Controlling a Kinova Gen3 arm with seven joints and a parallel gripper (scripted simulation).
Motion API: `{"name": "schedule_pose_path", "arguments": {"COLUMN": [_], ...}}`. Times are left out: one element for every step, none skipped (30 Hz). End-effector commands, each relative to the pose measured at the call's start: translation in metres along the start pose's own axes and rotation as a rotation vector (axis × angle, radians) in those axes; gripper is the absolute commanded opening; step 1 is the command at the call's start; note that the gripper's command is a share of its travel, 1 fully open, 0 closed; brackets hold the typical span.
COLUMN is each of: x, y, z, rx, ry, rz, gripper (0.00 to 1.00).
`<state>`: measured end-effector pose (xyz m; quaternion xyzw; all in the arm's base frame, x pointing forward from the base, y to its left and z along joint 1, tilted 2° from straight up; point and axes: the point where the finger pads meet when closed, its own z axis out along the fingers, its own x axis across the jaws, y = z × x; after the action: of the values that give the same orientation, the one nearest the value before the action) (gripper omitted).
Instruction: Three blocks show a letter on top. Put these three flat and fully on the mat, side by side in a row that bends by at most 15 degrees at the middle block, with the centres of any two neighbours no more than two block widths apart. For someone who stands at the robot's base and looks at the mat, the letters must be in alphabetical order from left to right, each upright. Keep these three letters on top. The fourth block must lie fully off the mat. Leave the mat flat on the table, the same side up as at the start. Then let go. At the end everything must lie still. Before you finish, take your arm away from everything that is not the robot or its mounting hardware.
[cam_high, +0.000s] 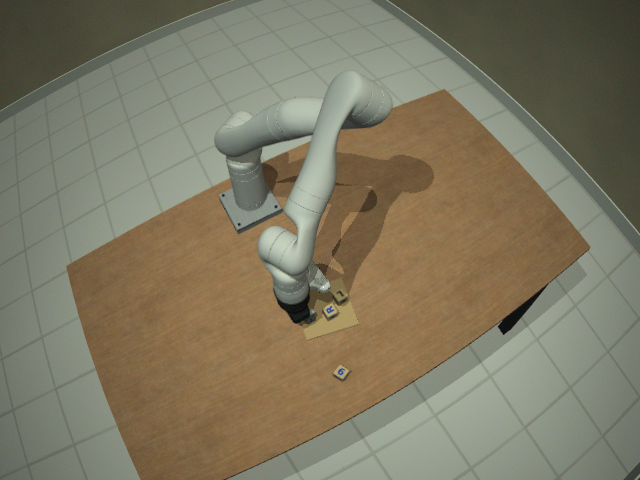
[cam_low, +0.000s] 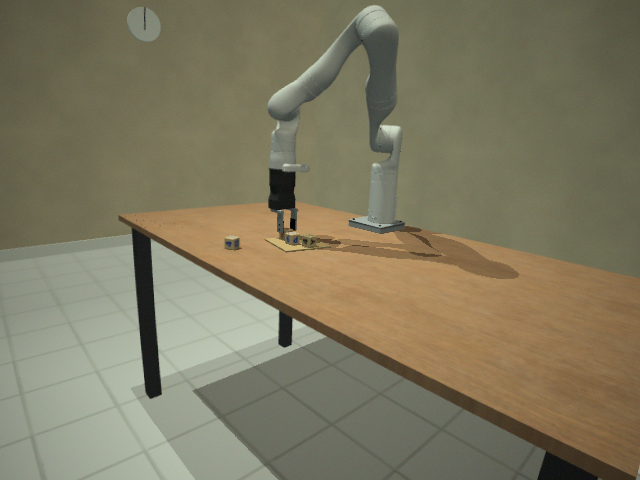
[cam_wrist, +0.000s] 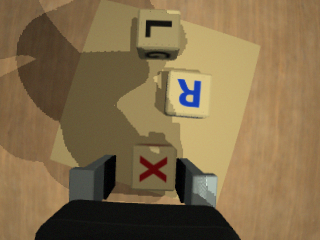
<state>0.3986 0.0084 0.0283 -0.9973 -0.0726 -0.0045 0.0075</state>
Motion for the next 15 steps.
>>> {"name": "schedule_pose_path", "arguments": {"x": [0.006, 0.006, 0.005, 0.005, 0.005, 0.005, 0.005, 0.005, 0.005, 0.005, 0.005, 0.005, 0.005, 0.005, 0.005], "y": [-0.004, -0.004, -0.004, -0.004, -0.004, -0.004, -0.004, -0.004, -0.004, -0.004, -0.004, -0.004, -0.004, -0.004, -0.004], "z": [-0.017, -0.023, -0.028, -0.034, -0.034, -0.034, -0.039, -0.044, -0.049, -0.054, -0.058, -0.061, -0.064, -0.066, -0.068], "rx": [0.005, 0.005, 0.005, 0.005, 0.005, 0.005, 0.005, 0.005, 0.005, 0.005, 0.005, 0.005, 0.005, 0.005, 0.005], "ry": [0.017, 0.017, 0.017, 0.017, 0.017, 0.017, 0.017, 0.017, 0.017, 0.017, 0.017, 0.017, 0.017, 0.017, 0.017], "rz": [-0.008, -0.008, -0.008, -0.008, -0.008, -0.008, -0.008, -0.008, -0.008, -0.008, -0.008, -0.008, -0.008, -0.008, -0.008], "gripper": [0.87, 0.87, 0.87, 0.87, 0.87, 0.87, 0.87, 0.87, 0.87, 0.87, 0.87, 0.87, 0.87, 0.87, 0.87]}}
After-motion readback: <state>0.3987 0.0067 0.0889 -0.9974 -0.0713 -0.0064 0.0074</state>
